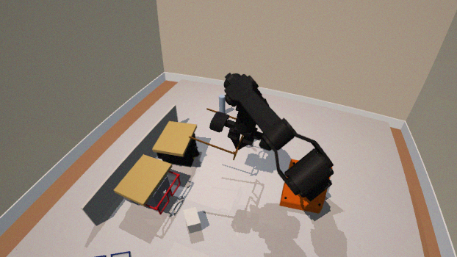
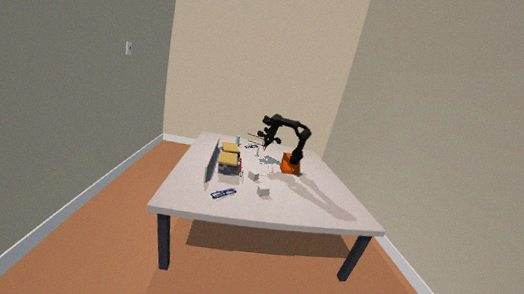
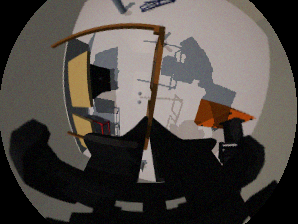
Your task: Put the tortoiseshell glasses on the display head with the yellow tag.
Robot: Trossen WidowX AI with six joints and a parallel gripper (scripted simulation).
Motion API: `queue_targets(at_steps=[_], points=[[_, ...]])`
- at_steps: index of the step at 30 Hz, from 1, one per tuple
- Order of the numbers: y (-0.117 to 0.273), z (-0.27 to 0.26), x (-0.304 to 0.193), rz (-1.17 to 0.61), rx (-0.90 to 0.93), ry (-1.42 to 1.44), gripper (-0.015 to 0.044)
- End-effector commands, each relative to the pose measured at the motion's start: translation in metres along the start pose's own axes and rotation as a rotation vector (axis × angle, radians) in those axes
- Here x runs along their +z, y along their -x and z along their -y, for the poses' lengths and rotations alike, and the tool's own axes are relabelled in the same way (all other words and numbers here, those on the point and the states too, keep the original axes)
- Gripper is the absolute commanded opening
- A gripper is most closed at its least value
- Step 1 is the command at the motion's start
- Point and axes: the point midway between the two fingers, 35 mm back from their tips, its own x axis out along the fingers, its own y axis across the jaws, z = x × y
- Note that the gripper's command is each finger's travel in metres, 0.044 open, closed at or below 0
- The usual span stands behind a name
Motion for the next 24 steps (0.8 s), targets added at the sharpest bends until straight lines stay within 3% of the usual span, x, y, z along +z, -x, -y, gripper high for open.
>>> queue_targets(at_steps=[1, 24], points=[[-0.008, -0.001, 0.009, -0.012, -0.041, 0.029, 0.0], [-0.056, 0.002, 0.044, -0.09, -0.191, 0.13, 0.0]])
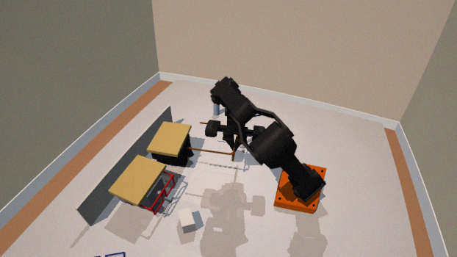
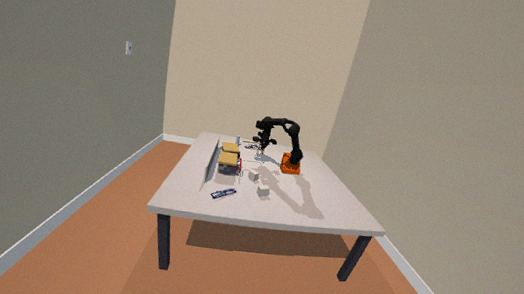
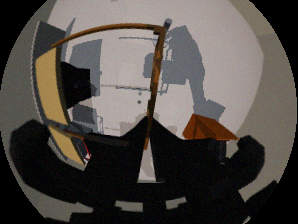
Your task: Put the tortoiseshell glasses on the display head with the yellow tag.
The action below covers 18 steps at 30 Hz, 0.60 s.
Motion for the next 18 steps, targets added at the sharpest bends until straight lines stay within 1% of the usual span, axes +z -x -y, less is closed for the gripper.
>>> queue_targets(at_steps=[1, 18], points=[[-0.005, 0.001, 0.0, 0.001, -0.007, 0.002, 0.0], [-0.028, 0.002, 0.003, -0.002, 0.012, 0.002, 0.0]])
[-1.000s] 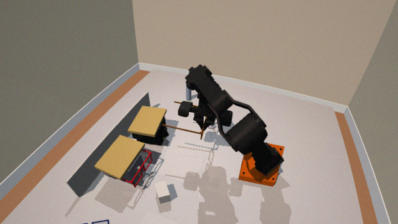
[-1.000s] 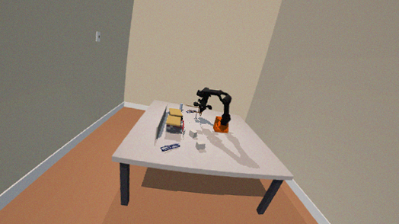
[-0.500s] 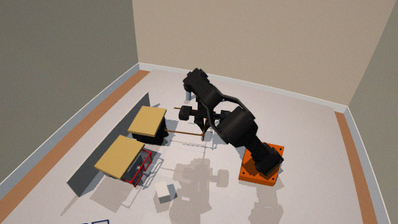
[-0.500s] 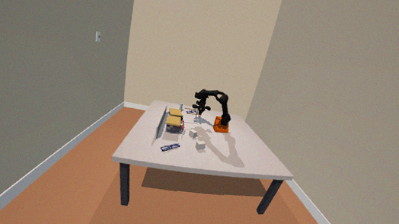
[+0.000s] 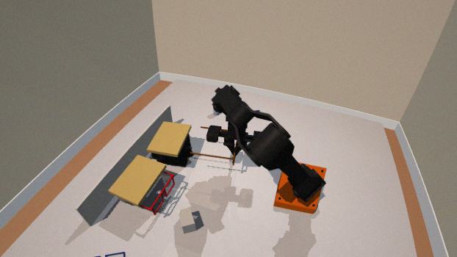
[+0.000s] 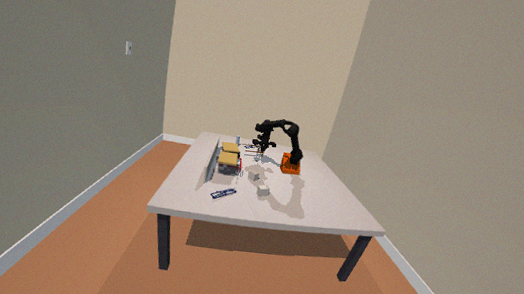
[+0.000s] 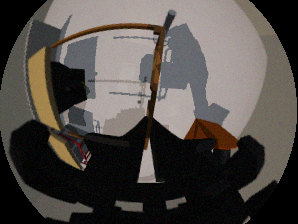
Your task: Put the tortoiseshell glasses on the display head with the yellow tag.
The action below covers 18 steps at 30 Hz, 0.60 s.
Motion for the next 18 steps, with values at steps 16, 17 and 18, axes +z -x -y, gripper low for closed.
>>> queue_targets(at_steps=[16, 17, 18], points=[[-0.025, 0.0, 0.0, -0.006, 0.004, -0.006, 0.0], [-0.025, 0.0, 0.0, -0.006, 0.004, -0.006, 0.0], [-0.026, 0.0, 0.0, -0.006, 0.004, -0.006, 0.0]])
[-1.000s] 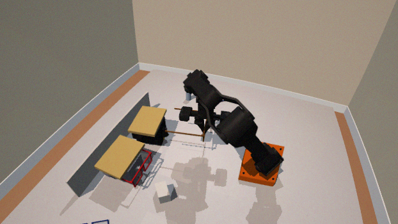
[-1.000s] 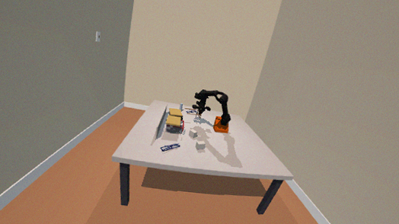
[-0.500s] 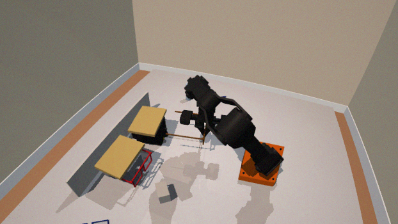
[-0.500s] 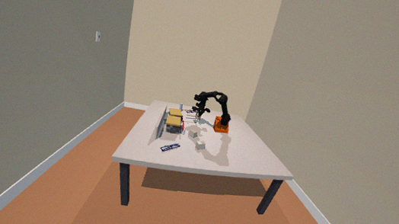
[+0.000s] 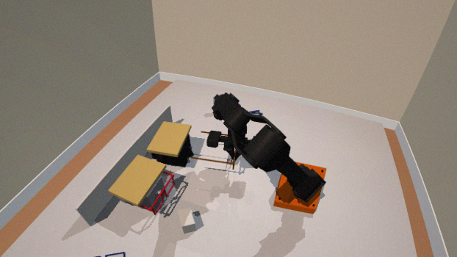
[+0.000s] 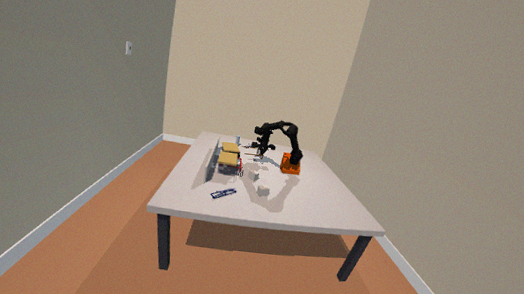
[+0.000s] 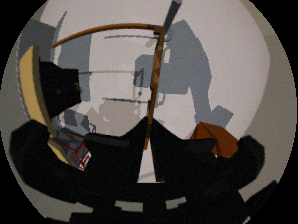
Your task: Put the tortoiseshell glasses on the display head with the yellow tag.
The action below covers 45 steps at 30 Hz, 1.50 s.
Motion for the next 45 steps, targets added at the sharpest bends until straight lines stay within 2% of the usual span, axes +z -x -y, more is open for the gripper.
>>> queue_targets(at_steps=[1, 45], points=[[-0.003, -0.001, -0.001, -0.004, 0.004, -0.005, 0.0], [-0.004, -0.063, -0.001, -0.005, 0.006, -0.003, 0.0]])
